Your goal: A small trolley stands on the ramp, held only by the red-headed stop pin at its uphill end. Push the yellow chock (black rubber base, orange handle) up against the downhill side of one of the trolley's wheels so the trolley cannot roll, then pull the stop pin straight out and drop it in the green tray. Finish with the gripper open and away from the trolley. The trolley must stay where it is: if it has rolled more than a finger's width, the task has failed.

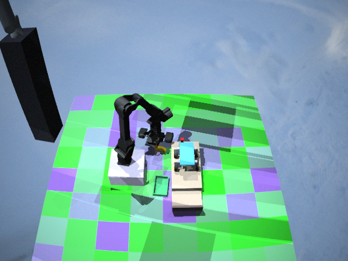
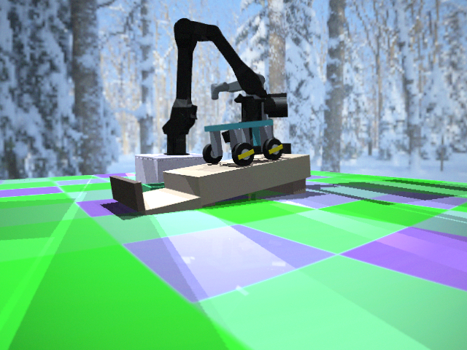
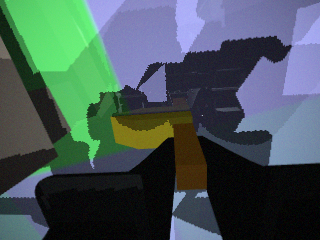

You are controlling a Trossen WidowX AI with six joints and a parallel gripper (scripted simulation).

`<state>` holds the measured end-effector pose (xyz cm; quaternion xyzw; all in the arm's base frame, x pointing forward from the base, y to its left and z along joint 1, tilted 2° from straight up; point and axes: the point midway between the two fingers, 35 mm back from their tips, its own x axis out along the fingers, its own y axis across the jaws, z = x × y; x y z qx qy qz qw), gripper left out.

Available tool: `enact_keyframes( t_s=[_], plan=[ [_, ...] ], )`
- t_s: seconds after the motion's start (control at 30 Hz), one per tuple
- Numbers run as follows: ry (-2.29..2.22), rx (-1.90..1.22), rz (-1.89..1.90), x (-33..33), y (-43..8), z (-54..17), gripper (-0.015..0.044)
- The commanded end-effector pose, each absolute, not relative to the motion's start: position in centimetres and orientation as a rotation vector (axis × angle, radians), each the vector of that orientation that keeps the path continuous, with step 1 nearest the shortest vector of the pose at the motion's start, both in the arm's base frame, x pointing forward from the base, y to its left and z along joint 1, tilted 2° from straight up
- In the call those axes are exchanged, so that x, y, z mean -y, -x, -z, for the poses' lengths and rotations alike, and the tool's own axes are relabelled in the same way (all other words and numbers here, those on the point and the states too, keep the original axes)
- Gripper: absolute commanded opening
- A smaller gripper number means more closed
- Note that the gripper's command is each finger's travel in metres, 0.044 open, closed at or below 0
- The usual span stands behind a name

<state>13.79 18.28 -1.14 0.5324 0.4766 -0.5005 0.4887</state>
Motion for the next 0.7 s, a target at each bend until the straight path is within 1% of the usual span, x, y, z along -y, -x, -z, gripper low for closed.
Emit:
enact_keyframes(
  t_s=[0.0,0.67],
  plan=[
    [-1.292,-1.158,1.217,-18.3,-13.8,0.8,0.0],
    [-1.287,-1.162,1.22,-17.9,-13.4,-6.7,0.0]
  ],
)
